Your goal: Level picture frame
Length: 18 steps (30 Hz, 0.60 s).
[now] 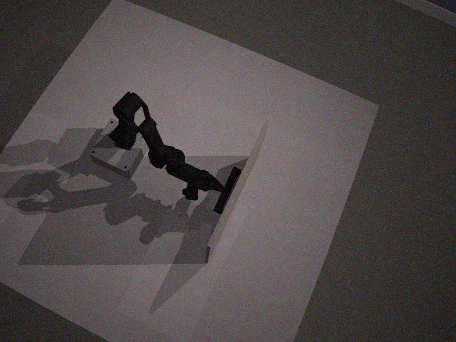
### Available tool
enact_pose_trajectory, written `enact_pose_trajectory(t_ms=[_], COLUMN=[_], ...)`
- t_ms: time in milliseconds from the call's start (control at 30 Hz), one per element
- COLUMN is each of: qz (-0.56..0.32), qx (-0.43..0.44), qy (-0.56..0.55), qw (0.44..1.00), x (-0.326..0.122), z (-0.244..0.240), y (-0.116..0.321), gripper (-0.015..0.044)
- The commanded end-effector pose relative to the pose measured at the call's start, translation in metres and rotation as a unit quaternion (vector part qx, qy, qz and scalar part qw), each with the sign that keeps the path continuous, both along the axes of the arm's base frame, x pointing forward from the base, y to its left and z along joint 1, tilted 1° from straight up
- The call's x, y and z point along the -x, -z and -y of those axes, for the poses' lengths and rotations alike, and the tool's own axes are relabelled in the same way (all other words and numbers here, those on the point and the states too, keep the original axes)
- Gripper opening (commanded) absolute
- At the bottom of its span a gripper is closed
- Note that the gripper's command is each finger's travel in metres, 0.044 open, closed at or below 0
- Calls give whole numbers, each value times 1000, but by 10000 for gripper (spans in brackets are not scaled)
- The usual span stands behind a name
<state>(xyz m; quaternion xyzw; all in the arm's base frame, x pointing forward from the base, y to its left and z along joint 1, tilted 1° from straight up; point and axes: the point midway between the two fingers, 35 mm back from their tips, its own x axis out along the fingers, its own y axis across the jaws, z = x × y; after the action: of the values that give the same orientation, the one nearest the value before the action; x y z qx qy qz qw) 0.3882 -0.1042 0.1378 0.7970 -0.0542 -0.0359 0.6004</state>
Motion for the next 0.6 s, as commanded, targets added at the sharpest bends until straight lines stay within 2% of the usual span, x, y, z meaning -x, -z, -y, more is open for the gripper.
enact_pose_trajectory(t_ms=[0, 567], qz=[9, 9], qx=[4, 4], qy=[-2, -2], qw=[1000, 1000], x=[-1, -1], z=[-1, -1], y=[-5, -5], gripper=[0, 0])
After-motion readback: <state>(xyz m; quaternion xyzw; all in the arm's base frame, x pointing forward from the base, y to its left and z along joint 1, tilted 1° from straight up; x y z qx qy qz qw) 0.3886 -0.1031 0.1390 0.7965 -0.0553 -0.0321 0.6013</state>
